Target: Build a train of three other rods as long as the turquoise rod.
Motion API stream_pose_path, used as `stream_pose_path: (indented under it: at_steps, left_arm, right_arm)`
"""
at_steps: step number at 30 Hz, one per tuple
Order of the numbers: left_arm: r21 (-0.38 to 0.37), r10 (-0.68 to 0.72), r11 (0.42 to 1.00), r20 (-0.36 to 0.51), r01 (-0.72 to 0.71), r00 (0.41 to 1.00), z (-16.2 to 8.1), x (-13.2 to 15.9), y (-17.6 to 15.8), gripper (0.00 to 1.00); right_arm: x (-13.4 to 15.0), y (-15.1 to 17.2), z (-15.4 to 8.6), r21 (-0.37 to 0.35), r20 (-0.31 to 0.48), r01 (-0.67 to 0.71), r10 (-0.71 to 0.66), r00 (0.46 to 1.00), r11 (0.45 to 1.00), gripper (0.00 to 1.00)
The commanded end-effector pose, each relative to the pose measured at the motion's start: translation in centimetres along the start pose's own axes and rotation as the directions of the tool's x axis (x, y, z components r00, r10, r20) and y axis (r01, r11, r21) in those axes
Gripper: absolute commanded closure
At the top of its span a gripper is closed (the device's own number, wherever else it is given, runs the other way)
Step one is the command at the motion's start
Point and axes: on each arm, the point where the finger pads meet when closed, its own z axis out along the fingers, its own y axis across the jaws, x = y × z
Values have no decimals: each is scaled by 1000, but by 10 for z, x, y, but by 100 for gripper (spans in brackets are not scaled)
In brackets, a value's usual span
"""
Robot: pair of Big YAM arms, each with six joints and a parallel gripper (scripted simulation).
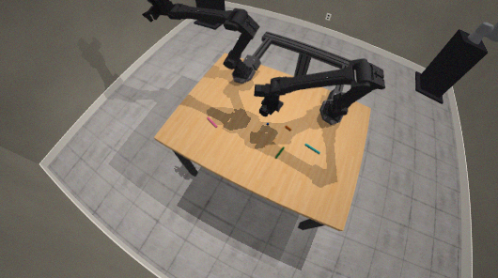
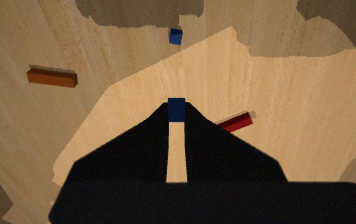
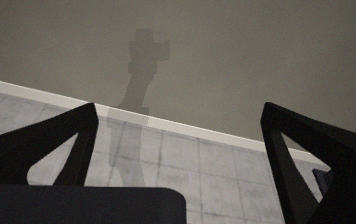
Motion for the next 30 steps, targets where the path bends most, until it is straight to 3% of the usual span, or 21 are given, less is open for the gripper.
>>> stream_pose_path:
  at_steps: [1, 4, 12, 19, 30]
  left_arm:
    - [35, -21, 999, 17, 21, 1000, -26, -8, -17, 96]
    - [-35, -9, 999, -17, 8, 1000, 0, 6, 5, 96]
    - [-17, -3, 1000, -9, 3, 1000, -3, 2, -2, 96]
    - [32, 180, 983, 24, -181, 983, -34, -7, -14, 96]
    - [25, 180, 983, 18, -180, 984, -28, -8, -14, 96]
  right_arm:
    - [-46, -10, 3, 22, 87, -13, 11, 996, 1000, 0]
    - [-46, -10, 3, 22, 87, -13, 11, 996, 1000, 0]
    - [-46, -10, 3, 22, 87, -13, 11, 996, 1000, 0]
    - [-46, -10, 3, 22, 87, -13, 11, 996, 1000, 0]
    - [-46, -10, 3, 22, 87, -13, 11, 996, 1000, 0]
